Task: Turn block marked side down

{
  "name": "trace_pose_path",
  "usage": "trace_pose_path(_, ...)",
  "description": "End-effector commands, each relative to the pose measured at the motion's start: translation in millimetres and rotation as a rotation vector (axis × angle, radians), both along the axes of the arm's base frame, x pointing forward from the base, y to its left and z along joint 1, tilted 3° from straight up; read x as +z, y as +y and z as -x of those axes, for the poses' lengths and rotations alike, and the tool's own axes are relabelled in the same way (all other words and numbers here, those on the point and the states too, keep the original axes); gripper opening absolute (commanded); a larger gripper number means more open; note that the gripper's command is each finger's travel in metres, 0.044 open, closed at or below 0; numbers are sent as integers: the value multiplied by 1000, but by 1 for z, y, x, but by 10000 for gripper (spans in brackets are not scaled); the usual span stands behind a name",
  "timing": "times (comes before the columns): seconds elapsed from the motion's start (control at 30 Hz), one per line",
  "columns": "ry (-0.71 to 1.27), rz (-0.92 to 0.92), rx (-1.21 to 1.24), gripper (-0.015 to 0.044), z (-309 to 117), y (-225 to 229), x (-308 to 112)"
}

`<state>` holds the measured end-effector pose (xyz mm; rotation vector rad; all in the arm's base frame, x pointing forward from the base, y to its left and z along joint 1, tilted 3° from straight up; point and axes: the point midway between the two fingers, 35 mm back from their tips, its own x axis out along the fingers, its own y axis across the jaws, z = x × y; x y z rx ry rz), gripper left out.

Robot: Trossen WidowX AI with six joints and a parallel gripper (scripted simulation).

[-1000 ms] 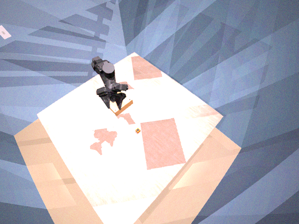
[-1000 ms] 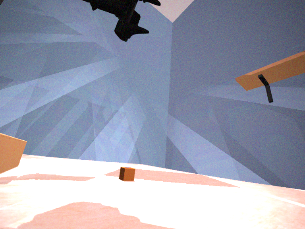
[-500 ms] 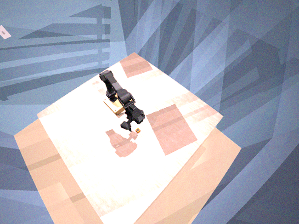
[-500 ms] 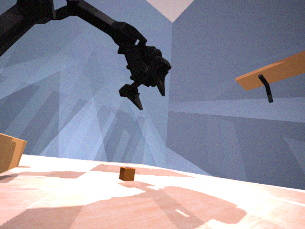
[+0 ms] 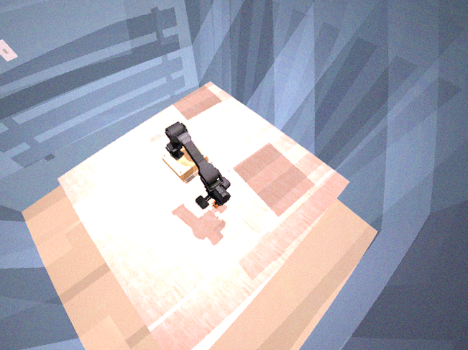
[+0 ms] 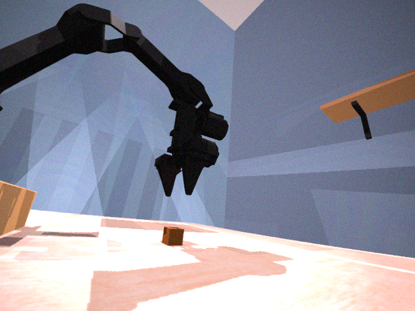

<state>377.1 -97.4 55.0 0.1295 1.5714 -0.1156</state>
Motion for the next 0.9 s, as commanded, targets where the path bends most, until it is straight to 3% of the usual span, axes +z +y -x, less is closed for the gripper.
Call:
trace_pose_path(0.0,7,-9,-11,440,-1,1,-28)
trace_pose_path(0.87,7,-9,-11,440,-1,0,-70)
